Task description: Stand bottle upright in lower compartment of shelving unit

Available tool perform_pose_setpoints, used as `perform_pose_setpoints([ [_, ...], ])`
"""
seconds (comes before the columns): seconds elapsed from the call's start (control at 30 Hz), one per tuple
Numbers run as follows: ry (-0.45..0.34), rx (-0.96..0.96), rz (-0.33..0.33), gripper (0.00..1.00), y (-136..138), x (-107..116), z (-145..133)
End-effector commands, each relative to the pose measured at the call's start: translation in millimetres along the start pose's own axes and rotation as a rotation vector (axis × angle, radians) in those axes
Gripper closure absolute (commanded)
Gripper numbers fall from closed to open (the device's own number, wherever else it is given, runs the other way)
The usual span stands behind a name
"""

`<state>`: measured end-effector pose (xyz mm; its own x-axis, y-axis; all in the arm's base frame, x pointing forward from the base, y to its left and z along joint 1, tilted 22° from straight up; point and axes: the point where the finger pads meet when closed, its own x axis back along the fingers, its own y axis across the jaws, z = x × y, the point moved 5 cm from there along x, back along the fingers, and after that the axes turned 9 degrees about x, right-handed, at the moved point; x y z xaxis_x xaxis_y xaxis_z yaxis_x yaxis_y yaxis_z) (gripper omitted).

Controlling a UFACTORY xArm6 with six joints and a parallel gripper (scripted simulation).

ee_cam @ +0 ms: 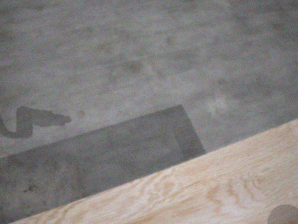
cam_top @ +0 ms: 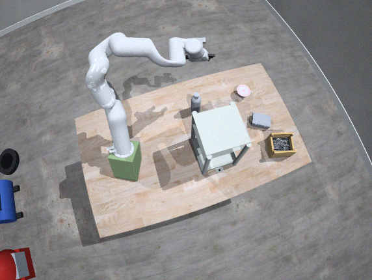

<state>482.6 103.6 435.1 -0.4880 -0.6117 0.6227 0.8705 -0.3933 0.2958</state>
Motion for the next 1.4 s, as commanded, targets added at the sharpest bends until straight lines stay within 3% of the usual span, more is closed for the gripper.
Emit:
perform_pose_setpoints([
  [0.0, -0.078, 0.068, 0.052, 0.0, -5.3, -3.6, -16.5],
  [0.27, -0.235, 0.185, 0.168, 0.0, -17.0, -7.9, -56.0],
  [0.67, -0.379, 0.276, 0.282, 0.0, -26.8, -5.3, -94.7],
  [1.37, -0.411, 0.295, 0.309, 0.0, -28.9, -3.8, -103.6],
])
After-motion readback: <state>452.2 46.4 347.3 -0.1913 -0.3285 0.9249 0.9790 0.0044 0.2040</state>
